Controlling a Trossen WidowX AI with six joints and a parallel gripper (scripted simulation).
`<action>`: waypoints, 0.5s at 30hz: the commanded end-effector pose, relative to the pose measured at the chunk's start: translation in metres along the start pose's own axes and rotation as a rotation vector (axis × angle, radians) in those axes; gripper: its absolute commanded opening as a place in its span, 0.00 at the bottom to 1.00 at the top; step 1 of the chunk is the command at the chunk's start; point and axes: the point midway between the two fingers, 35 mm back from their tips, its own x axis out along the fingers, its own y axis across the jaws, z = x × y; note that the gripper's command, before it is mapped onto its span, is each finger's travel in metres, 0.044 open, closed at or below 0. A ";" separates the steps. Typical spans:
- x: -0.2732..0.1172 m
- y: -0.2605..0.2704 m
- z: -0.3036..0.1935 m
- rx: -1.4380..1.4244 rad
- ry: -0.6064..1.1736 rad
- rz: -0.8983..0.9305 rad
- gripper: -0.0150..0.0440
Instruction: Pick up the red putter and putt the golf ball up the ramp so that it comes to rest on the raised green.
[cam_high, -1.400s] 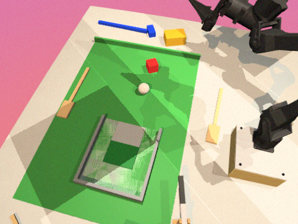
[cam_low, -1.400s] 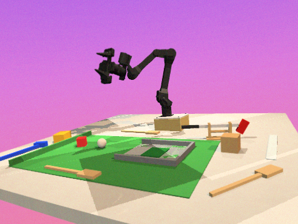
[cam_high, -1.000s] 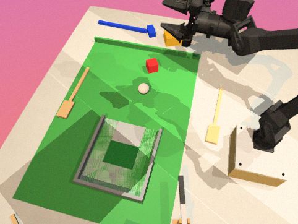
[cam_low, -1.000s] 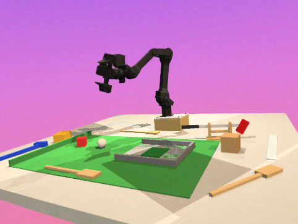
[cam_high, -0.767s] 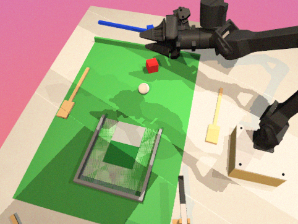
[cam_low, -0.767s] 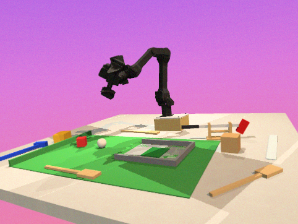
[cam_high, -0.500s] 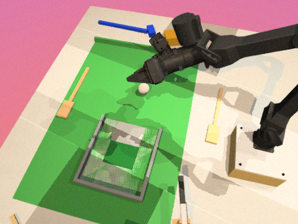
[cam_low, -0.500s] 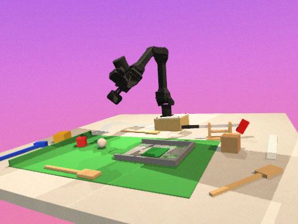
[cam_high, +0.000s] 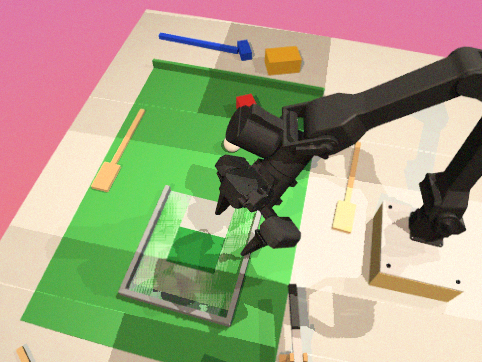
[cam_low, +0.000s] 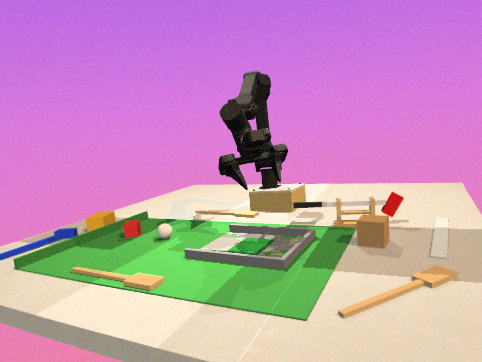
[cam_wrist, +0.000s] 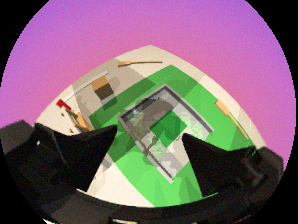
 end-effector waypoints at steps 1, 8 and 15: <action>0.019 0.070 -0.022 -0.501 0.233 0.180 1.00; 0.018 0.130 -0.055 -0.987 0.420 0.426 1.00; 0.018 0.134 -0.056 -0.993 0.422 0.430 1.00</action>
